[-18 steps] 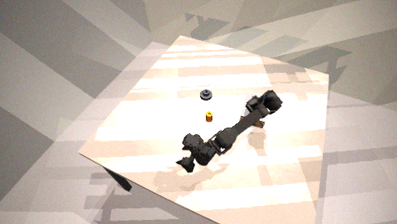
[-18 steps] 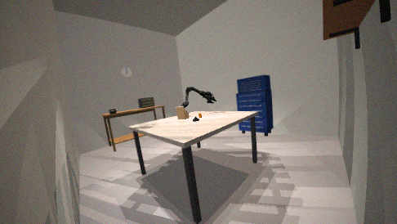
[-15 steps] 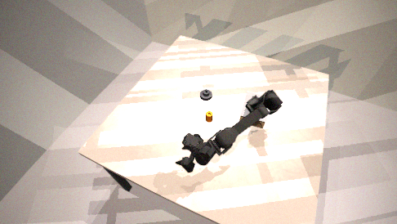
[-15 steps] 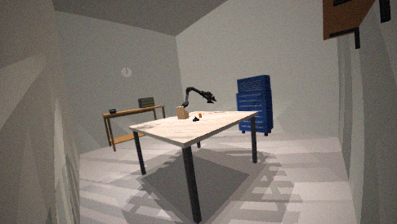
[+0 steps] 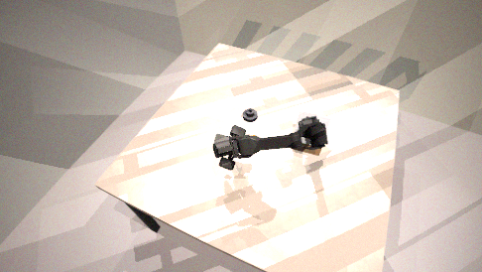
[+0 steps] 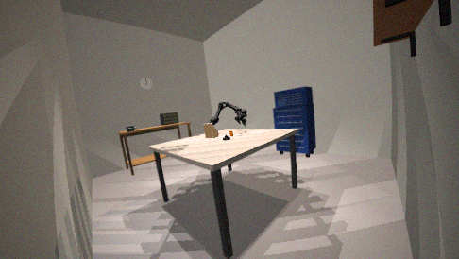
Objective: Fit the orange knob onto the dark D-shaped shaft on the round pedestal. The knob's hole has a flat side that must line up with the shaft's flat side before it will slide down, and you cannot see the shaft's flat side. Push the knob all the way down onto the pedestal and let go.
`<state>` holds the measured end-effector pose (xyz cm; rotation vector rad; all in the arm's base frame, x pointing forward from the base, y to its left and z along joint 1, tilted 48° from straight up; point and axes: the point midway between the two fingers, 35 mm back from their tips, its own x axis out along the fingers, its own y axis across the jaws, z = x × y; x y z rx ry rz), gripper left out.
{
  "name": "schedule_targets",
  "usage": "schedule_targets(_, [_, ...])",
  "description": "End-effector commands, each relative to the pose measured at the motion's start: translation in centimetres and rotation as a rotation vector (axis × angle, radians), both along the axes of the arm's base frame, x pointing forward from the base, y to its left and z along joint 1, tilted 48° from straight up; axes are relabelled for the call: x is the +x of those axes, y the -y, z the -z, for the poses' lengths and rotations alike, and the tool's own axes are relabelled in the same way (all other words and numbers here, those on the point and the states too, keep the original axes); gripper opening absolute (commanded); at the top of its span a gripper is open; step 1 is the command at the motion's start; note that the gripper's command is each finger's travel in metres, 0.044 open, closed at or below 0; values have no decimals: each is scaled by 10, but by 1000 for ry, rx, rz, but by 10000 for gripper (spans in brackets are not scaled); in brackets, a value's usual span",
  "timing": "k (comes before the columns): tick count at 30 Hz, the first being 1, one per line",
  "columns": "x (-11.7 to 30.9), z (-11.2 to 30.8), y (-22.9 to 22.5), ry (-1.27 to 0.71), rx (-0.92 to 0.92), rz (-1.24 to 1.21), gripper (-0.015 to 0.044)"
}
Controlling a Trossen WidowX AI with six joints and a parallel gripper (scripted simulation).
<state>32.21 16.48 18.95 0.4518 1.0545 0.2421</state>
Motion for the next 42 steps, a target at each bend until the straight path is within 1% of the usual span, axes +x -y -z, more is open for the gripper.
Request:
schedule_targets(1, [-9, 42, 34, -153, -24, -78, 440])
schedule_targets(4, [-22, 71, 61, -274, 16, -133, 440])
schedule_targets(8, [-48, 97, 95, -414, 176, -177, 440])
schedule_targets(11, [-63, 104, 110, -450, 314, -191, 440])
schedule_targets(13, [-67, 105, 115, -448, 368, -198, 440])
schedule_targets(19, [-68, 106, 113, -446, 386, -200, 440])
schedule_targets(22, [-68, 126, 91, -446, 387, -201, 440])
schedule_targets(29, [-67, 136, 78, -445, 388, -201, 440])
schedule_targets(42, [-66, 147, 66, -446, 385, -200, 440])
